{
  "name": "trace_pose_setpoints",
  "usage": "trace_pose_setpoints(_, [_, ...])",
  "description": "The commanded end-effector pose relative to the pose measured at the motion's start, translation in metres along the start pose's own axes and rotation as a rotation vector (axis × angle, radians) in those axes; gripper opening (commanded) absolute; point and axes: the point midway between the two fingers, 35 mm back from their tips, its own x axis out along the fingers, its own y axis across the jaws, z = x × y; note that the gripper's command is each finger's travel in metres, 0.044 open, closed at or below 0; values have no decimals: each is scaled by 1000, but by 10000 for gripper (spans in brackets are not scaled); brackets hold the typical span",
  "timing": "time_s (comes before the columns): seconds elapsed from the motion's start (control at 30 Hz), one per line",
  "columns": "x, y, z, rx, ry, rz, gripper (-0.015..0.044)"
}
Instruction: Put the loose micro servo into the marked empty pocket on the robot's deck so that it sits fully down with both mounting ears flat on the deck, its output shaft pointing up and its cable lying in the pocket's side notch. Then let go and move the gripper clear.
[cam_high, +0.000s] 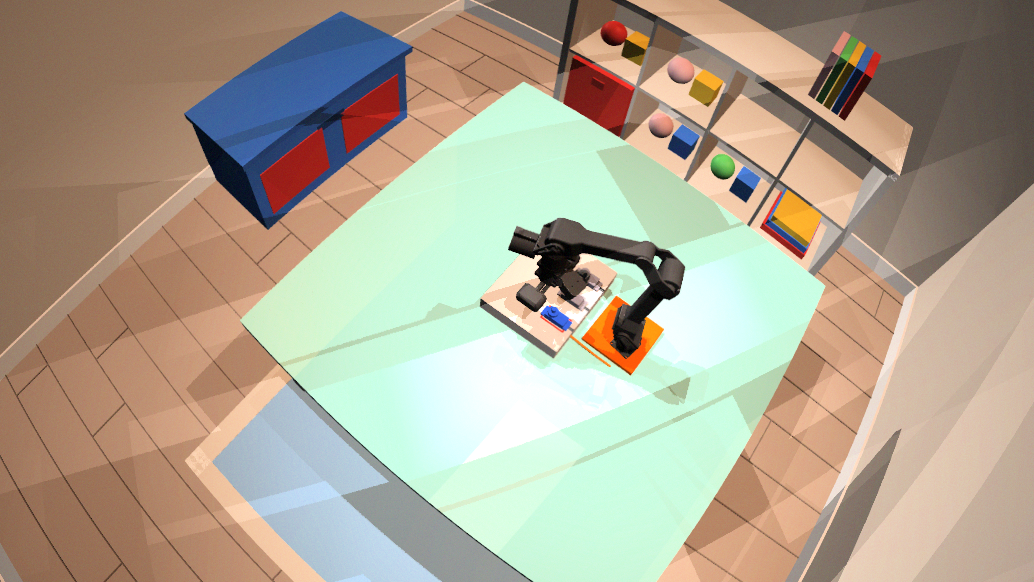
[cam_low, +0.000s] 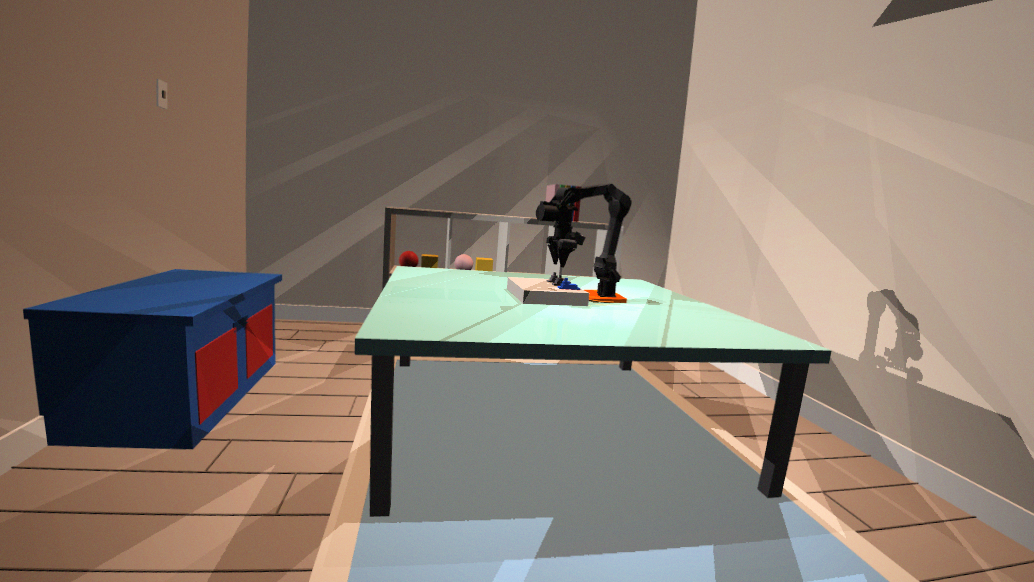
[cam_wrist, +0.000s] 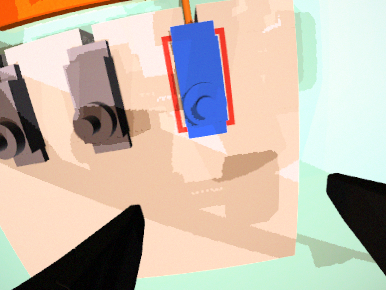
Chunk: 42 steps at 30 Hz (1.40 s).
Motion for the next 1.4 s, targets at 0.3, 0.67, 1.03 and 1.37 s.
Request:
trace_pose_setpoints(0.3, [-40,4,-46,-3,-3,0,440])
trace_pose_setpoints(0.67, [-62,4,-42,-1,1,-2,440])
trace_pose_setpoints(1.03, [-62,4,-42,-1,1,-2,440])
trace_pose_setpoints(1.37, [-62,4,-42,-1,1,-2,440])
